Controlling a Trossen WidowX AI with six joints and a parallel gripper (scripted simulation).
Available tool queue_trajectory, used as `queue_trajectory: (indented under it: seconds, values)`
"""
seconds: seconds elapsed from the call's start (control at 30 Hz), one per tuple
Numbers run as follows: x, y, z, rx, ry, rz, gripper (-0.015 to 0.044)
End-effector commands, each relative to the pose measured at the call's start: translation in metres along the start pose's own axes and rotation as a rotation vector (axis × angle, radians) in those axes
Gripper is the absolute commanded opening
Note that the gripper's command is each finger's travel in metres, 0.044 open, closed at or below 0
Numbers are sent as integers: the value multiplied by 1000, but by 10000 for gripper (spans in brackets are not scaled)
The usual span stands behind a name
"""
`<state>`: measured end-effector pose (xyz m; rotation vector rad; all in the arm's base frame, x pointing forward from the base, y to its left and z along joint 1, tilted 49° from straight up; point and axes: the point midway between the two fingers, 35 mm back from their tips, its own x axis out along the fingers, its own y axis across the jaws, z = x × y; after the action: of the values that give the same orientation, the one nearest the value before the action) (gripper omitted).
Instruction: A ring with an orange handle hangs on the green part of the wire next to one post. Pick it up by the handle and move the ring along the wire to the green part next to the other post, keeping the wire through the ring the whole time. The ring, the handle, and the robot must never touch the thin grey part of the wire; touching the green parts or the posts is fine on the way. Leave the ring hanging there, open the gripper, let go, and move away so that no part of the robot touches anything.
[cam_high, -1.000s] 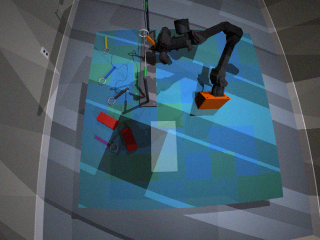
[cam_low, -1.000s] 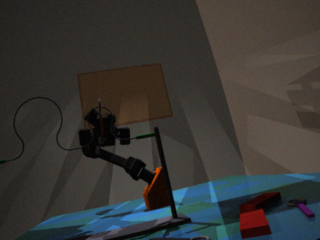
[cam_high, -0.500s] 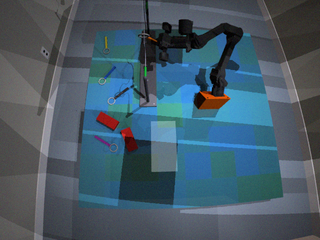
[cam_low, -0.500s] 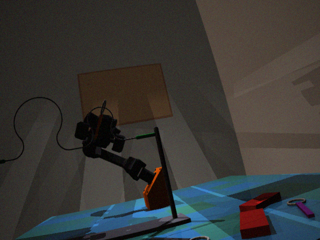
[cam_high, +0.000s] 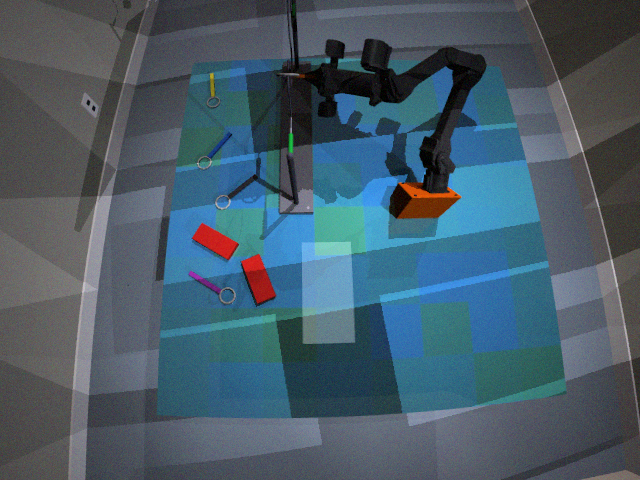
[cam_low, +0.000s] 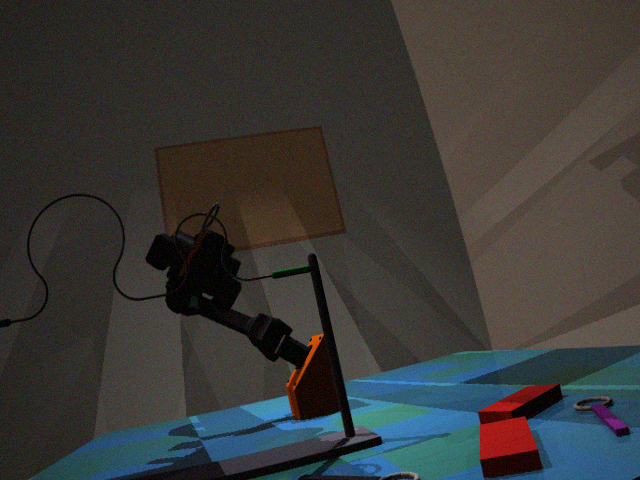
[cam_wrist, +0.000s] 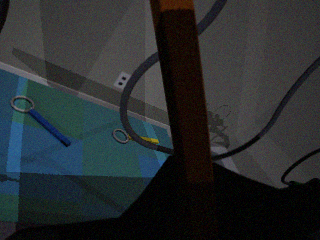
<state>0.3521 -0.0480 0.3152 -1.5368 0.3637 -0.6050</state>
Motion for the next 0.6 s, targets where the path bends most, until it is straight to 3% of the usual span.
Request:
queue_trajectory:
  seconds: [0.0,0.57]
  values:
    - [0,1,2,-49,-13,-15,-150]
    - [1,-15,4,-257,-41,-132,-150]
